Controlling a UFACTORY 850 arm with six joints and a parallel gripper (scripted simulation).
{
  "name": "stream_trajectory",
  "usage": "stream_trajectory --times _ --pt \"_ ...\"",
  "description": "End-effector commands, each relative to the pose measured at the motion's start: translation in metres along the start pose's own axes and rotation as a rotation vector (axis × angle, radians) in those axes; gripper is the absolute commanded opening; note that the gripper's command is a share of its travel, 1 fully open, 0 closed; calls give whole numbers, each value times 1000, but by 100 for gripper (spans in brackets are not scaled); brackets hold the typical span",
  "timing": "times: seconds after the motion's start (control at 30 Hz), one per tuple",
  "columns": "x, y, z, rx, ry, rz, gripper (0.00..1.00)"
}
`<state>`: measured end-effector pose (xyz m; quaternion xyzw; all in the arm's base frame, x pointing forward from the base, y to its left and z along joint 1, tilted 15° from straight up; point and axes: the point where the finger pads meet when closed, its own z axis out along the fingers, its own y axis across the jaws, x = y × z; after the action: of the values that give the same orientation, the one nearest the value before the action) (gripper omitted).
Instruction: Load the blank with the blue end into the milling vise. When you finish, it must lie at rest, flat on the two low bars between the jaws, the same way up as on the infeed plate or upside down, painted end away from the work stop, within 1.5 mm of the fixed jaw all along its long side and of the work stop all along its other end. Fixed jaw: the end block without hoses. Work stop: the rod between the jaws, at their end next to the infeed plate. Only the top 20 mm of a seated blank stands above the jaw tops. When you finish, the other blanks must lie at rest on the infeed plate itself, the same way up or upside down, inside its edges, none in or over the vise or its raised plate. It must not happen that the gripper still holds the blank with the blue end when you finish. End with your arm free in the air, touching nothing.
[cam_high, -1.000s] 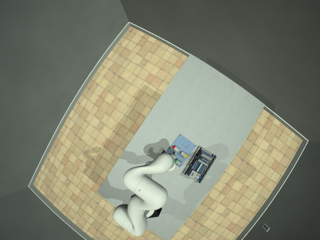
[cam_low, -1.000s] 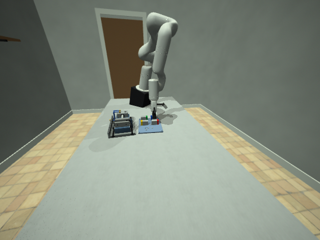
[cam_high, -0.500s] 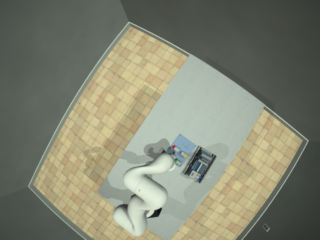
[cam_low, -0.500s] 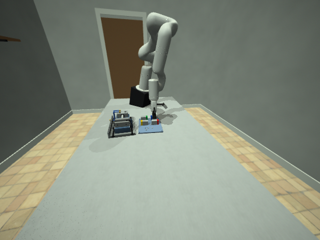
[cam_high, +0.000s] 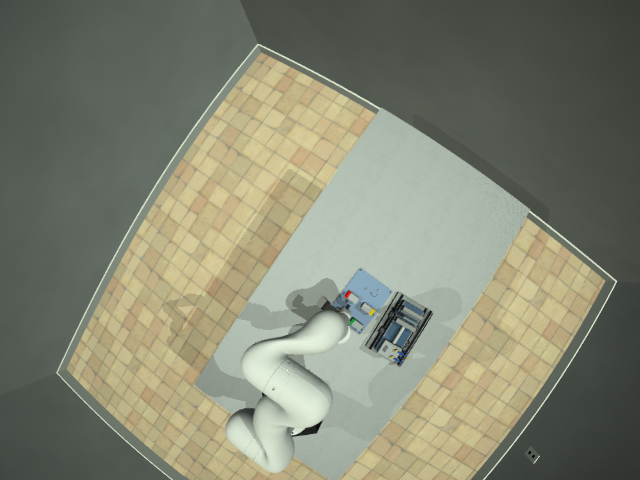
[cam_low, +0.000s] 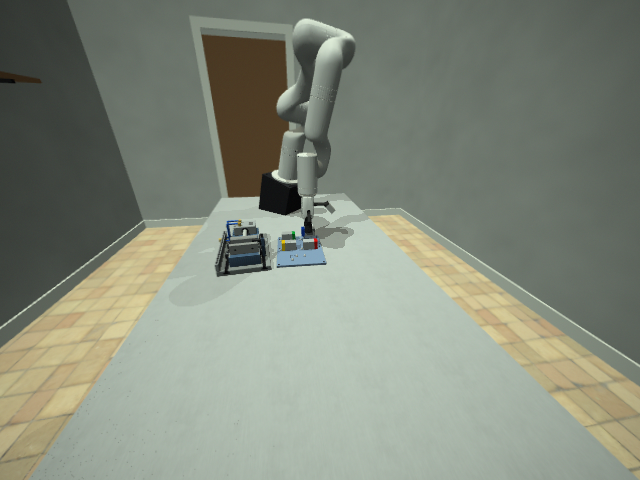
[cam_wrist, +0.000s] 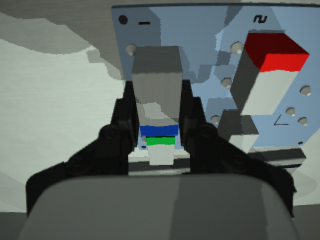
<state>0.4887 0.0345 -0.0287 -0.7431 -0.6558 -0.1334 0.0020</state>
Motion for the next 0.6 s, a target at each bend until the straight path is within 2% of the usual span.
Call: stream_trajectory --times 0.0,0.17,0.5,0.57 --pt "0 1 -10 1 1 0 0" --pt "0 1 -10 1 1 0 0" --pt "0 1 -39 1 1 0 0" --pt "0 1 -39 1 1 0 0"
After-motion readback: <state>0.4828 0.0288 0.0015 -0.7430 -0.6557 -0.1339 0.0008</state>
